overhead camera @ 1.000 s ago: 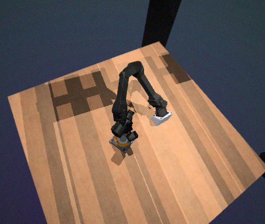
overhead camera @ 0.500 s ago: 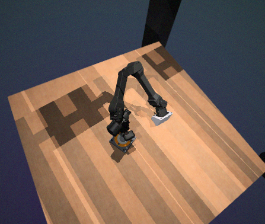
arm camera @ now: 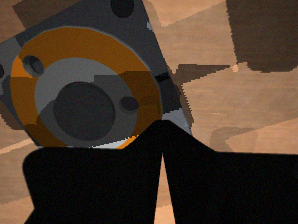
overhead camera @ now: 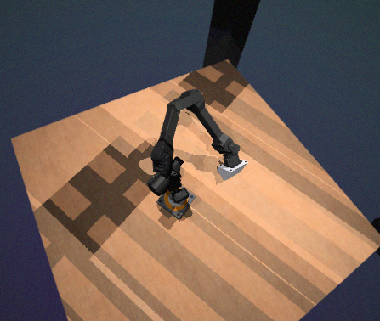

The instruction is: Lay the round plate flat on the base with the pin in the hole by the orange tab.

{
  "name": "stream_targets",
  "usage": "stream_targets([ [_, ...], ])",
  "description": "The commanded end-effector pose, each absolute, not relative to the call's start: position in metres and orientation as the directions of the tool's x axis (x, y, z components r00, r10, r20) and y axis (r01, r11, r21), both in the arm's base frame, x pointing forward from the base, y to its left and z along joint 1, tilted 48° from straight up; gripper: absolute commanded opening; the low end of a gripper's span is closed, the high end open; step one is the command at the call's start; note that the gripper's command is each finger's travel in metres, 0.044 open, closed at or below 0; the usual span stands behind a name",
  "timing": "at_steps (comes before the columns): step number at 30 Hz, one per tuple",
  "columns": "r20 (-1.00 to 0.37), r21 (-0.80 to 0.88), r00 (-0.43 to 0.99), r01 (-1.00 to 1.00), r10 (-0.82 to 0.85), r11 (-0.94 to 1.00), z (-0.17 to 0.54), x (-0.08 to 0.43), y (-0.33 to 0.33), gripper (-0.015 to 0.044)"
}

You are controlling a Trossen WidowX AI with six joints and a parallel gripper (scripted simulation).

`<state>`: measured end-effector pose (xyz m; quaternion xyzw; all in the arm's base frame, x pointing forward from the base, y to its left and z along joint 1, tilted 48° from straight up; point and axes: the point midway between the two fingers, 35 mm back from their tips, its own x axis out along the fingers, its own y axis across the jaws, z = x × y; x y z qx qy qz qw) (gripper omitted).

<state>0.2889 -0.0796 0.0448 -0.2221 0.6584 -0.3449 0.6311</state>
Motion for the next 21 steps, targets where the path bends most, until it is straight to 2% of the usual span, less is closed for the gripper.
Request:
stream_targets([
  [1, -0.673, -0.739, -0.109, 0.136, -0.731, 0.660, 0.044, 0.293, -0.082, 0.0000],
  [11, -0.673, -0.739, -0.109, 0.136, -0.731, 0.660, 0.044, 0.298, -0.082, 0.0000],
  [21, -0.675, -0.738, -0.109, 0.136, -0.730, 0.661, 0.074, 0.302, -0.050, 0.0000],
])
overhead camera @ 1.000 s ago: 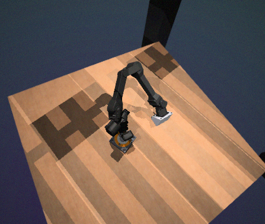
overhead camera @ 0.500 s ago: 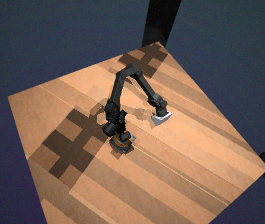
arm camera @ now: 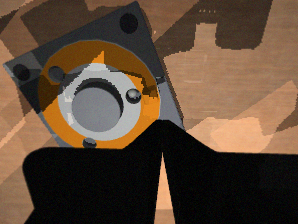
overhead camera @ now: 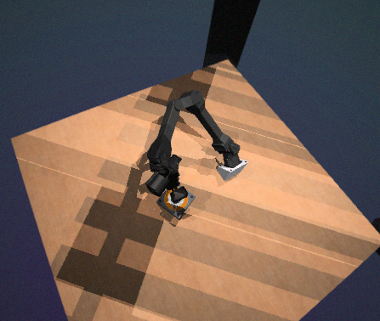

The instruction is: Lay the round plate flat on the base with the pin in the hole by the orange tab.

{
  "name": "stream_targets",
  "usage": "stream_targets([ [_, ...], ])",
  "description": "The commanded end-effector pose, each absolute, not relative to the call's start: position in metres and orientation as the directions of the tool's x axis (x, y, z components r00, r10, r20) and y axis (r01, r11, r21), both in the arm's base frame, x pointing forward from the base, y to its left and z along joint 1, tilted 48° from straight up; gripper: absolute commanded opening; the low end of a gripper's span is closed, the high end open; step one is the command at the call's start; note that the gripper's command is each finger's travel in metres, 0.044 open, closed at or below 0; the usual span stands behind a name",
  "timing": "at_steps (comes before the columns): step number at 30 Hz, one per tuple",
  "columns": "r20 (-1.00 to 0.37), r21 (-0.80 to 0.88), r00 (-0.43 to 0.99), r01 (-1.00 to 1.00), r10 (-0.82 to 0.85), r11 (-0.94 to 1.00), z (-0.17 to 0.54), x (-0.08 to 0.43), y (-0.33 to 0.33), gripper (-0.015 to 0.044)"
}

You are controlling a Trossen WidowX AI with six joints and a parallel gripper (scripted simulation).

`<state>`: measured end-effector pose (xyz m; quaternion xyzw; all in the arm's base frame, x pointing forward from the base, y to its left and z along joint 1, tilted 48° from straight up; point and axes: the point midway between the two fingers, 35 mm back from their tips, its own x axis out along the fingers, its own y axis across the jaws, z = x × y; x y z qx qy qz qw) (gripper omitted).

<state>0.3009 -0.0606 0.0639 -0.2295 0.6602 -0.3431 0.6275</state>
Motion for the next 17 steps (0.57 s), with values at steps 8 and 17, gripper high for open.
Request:
stream_targets([
  [8, -0.672, -0.740, -0.103, 0.127, -0.734, 0.660, 0.0684, 0.3023, -0.0551, 0.0000],
  [17, -0.672, -0.740, -0.103, 0.127, -0.734, 0.660, 0.0684, 0.3023, -0.0551, 0.0000],
])
